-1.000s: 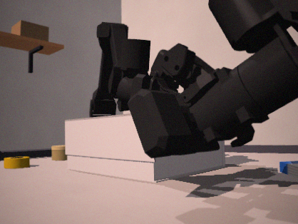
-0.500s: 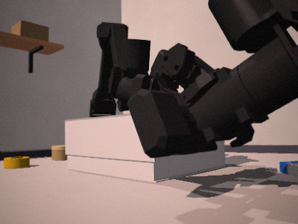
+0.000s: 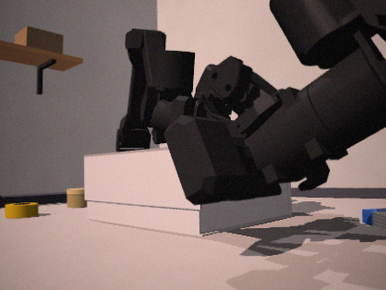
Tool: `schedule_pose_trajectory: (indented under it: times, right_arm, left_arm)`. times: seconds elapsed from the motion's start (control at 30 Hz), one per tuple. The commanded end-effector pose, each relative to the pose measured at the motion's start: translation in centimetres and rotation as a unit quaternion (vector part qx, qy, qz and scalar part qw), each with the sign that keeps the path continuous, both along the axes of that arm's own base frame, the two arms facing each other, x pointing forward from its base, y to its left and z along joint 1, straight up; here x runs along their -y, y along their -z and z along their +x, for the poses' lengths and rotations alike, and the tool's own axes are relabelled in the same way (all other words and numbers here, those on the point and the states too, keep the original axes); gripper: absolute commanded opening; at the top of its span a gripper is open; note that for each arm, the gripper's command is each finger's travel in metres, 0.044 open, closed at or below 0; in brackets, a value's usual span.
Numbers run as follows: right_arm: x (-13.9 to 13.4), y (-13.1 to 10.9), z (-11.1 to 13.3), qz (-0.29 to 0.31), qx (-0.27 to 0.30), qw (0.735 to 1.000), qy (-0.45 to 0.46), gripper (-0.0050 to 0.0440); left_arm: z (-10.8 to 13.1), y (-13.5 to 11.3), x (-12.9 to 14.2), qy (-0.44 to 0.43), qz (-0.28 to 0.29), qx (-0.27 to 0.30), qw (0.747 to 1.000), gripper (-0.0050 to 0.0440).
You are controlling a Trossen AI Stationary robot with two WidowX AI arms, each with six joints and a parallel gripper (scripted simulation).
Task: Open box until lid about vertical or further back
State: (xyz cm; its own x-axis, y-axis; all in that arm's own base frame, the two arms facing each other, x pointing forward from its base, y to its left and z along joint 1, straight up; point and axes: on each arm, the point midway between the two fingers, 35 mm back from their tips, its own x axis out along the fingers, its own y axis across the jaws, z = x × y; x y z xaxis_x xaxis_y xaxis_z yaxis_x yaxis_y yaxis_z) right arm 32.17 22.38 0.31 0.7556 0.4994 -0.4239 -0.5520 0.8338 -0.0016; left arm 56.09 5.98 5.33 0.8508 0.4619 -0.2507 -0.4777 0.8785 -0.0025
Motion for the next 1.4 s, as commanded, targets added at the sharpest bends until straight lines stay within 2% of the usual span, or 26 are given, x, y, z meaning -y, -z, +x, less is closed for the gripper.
schedule_pose_trajectory:
  times: [0.0,0.03,0.3,0.47,0.67,0.97,1.03,1.2,1.23,1.37]
  right_arm:
    - [-0.6,-0.5,-0.4,0.006,0.005,1.000,-0.001,0.0004]
    - [-0.8,-0.5,-0.6,0.006,0.005,1.000,-0.001,0.0004]
    - [-1.9,-1.0,-1.6,0.013,0.007,1.000,-0.003,0.0004]
    - [-2.1,-1.3,-1.3,0.042,-0.007,0.999,-0.001,0.0004]
    - [-2.0,-1.7,-1.0,0.120,-0.057,0.991,0.012,0.0004]
    - [-2.0,-0.9,-1.4,0.210,-0.144,0.967,0.024,0.0004]
    - [-2.0,-0.9,-1.4,0.210,-0.144,0.967,0.024,0.0004]
    - [-2.2,-1.1,-1.5,0.258,-0.180,0.949,0.027,0.0004]
    - [-2.2,-1.0,-1.4,0.259,-0.181,0.948,0.027,0.0004]
    - [-2.3,-1.2,-1.4,0.263,-0.181,0.947,0.025,0.0004]
  left_arm:
    - [-0.6,3.3,0.0,0.002,0.006,-0.043,0.999,0.0440]
    - [-0.8,4.2,0.0,0.002,0.006,-0.051,0.999,0.0440]
    - [-0.8,4.4,0.0,0.002,0.006,-0.051,0.999,0.0440]
    - [-0.8,4.4,0.0,0.002,0.006,-0.051,0.999,0.0440]
    - [-0.8,4.5,0.0,0.002,0.006,-0.051,0.999,0.0440]
    - [-0.8,4.5,0.0,0.002,0.006,-0.051,0.999,0.0440]
    - [-0.8,4.5,0.0,0.002,0.006,-0.051,0.999,0.0440]
    - [-0.8,4.5,0.0,0.002,0.006,-0.051,0.999,0.0440]
    - [-0.6,3.6,0.0,0.002,0.006,-0.043,0.999,0.0440]
    - [-0.6,3.6,0.0,0.002,0.006,-0.043,0.999,0.0440]
